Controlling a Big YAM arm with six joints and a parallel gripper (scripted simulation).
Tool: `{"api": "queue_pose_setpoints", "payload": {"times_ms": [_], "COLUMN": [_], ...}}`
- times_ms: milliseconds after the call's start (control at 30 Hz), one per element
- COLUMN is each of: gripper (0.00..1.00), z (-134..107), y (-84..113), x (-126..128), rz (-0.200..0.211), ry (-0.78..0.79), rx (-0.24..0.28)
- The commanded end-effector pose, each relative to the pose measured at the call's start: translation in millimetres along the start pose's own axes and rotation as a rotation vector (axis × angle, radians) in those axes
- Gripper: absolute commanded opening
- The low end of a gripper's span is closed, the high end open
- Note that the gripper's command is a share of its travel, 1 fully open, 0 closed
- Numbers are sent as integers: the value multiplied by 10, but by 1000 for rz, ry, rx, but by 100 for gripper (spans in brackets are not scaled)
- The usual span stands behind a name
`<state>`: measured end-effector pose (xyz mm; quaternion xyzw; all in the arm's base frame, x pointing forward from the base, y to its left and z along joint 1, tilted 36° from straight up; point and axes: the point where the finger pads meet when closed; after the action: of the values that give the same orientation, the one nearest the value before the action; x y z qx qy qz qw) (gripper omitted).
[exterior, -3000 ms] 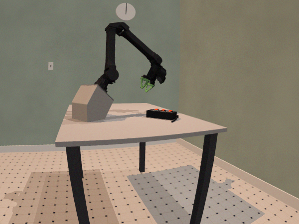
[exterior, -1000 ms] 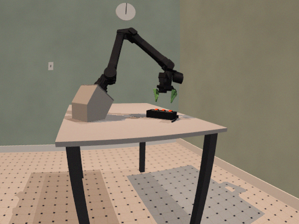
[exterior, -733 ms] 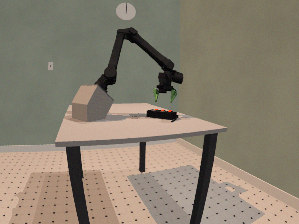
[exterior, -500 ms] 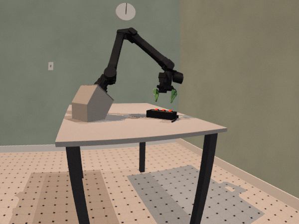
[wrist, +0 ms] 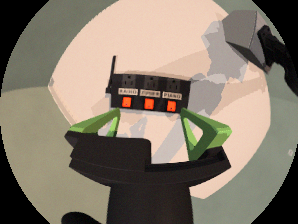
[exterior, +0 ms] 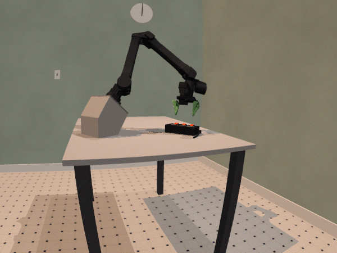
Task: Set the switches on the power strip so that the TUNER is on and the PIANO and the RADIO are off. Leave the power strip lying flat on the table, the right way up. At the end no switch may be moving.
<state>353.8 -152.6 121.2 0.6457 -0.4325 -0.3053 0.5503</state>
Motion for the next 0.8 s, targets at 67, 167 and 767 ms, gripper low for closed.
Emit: {"api": "queue_pose_setpoints", "payload": {"times_ms": [67, 167, 767], "gripper": [100, 100, 100], "z": [-15, -15, -13], "y": [68, 68, 104], "x": [95, 95, 95], "rz": [25, 25, 22], "ry": [-23, -23, 4], "rx": [11, 11, 15]}}
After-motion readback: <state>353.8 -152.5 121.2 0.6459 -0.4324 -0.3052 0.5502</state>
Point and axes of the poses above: the point where the finger pads meet when closed, its own y axis back along the fingers, its own x axis across the jaws, z = x × y, and after that the axes turned 9 degrees about -y, right-handed
